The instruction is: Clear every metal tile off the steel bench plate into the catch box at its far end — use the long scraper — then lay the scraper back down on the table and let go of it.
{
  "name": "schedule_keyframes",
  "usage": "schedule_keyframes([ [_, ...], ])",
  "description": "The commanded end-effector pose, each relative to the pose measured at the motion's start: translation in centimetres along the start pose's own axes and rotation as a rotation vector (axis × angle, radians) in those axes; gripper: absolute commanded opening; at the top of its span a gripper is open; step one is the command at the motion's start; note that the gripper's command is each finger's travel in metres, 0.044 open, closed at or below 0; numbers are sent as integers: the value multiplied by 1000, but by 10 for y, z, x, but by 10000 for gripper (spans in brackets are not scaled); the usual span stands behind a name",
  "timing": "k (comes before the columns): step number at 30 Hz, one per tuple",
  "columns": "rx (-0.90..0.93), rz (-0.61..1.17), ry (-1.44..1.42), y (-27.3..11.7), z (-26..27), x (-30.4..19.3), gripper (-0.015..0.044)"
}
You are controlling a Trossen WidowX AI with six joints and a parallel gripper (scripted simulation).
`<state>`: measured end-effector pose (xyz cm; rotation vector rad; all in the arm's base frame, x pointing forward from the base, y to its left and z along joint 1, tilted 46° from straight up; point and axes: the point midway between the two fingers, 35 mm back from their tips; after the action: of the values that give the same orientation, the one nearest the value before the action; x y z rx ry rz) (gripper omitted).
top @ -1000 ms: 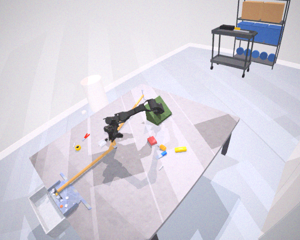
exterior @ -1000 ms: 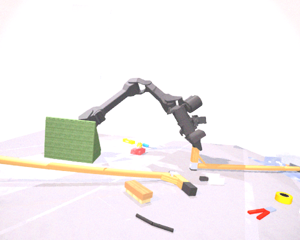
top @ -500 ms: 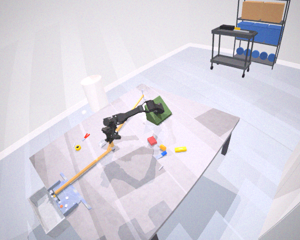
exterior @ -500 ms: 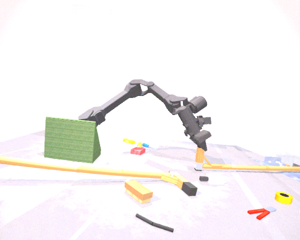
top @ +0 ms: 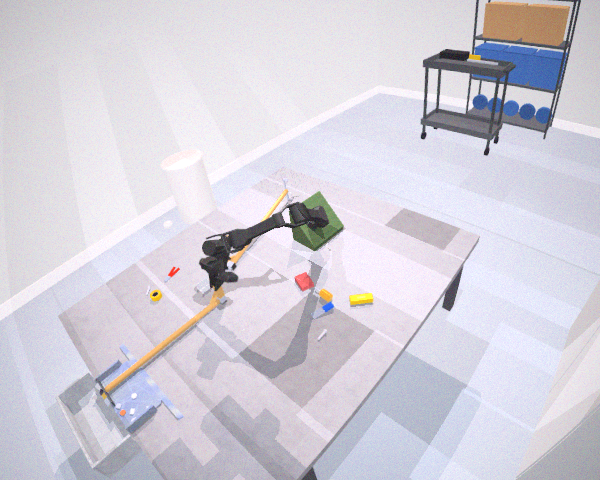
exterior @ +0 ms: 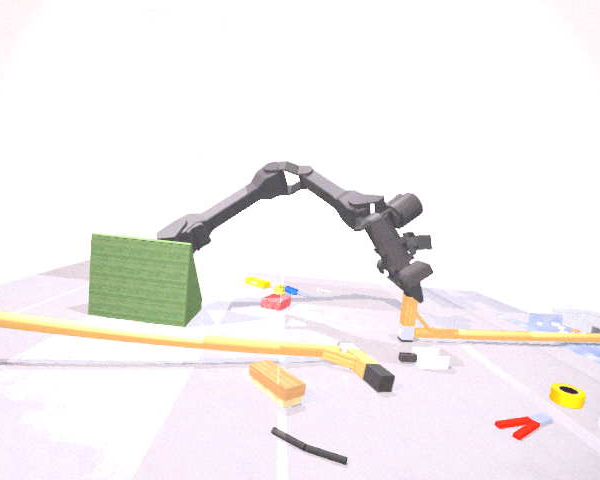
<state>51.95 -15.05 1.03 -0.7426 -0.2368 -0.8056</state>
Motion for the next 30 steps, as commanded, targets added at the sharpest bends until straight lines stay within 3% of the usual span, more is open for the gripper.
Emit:
schedule_keyframes([
  [1,-2,-11,-4,3,1,10,0],
  [30,-2,-5,-1,-4,-1,-1,0],
])
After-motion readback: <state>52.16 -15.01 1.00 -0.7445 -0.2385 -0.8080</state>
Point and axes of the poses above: the point midway between the two fingers, 35 mm back from their tips, its own y axis out along the fingers, its own z axis across the jaws, x = y × z, and after that the axes turned 1 degree about y, right-handed
